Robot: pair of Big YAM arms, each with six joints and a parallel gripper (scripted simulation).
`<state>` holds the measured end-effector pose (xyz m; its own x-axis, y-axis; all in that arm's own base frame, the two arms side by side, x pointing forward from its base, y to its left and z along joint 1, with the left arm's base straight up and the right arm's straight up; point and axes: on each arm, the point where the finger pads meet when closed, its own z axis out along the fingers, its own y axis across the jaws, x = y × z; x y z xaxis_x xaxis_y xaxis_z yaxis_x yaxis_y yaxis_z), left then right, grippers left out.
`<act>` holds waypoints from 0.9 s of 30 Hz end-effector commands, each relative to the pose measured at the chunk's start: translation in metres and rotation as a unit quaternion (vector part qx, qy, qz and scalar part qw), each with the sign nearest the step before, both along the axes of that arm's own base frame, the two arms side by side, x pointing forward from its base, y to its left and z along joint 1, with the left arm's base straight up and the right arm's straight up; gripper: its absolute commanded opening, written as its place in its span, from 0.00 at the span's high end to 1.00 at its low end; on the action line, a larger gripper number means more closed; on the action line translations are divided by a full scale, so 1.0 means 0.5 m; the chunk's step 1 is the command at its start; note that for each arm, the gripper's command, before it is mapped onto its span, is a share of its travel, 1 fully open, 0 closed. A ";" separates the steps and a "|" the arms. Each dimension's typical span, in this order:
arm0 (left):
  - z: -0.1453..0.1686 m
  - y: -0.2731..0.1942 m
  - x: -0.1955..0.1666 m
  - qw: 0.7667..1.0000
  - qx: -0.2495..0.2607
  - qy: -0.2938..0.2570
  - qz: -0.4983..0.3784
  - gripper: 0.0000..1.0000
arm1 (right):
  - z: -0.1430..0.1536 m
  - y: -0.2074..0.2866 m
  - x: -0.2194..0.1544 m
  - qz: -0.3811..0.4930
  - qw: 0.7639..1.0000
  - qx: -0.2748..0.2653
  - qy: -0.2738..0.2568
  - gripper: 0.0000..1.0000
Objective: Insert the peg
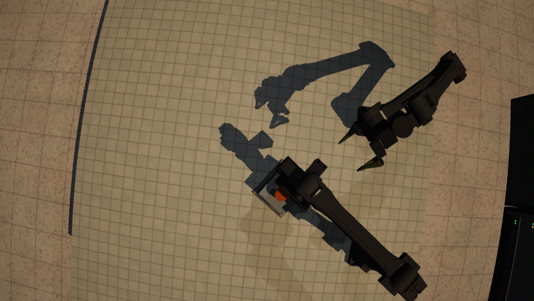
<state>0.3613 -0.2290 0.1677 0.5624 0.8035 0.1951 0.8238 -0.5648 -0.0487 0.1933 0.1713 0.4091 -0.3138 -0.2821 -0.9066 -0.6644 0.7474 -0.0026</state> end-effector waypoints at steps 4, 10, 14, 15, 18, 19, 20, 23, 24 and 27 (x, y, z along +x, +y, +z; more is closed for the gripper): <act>0.119 -0.044 0.028 0.999 -0.031 -0.038 0.004 0.00 | 0.016 -0.002 -0.001 -0.003 1.000 0.005 0.001 0.00; 0.150 -0.054 0.026 0.999 -0.028 -0.034 0.004 0.00 | 0.016 -0.002 -0.001 -0.003 1.000 0.005 0.001 0.00; 0.143 -0.052 0.036 1.000 -0.017 -0.020 0.009 0.00 | 0.016 -0.002 -0.001 -0.003 1.000 0.005 0.001 0.00; 0.147 -0.053 0.035 1.000 -0.015 -0.017 0.009 0.00 | 0.016 -0.002 -0.001 -0.003 1.000 0.005 0.001 0.00; 0.154 -0.056 0.031 1.000 -0.011 -0.012 0.007 0.00 | 0.016 -0.002 -0.001 -0.003 1.000 0.005 0.001 0.00; 0.154 -0.056 0.031 1.000 -0.011 -0.012 0.007 0.00 | 0.016 -0.002 -0.001 -0.003 1.000 0.005 0.001 0.00; 0.132 -0.045 0.021 1.000 -0.002 -0.001 0.008 0.00 | 0.016 -0.002 -0.001 -0.003 1.000 0.005 0.001 0.00; 0.128 -0.044 0.026 1.000 -0.003 -0.002 0.004 0.00 | 0.016 -0.002 -0.001 -0.003 1.000 0.005 0.001 0.00; 0.126 -0.042 0.027 1.000 -0.002 -0.002 0.005 0.00 | 0.016 -0.002 -0.001 -0.003 1.000 0.005 0.001 0.00; 0.138 -0.040 0.025 1.000 -0.007 -0.007 0.005 0.00 | 0.016 -0.002 -0.001 -0.003 1.000 0.005 0.001 0.00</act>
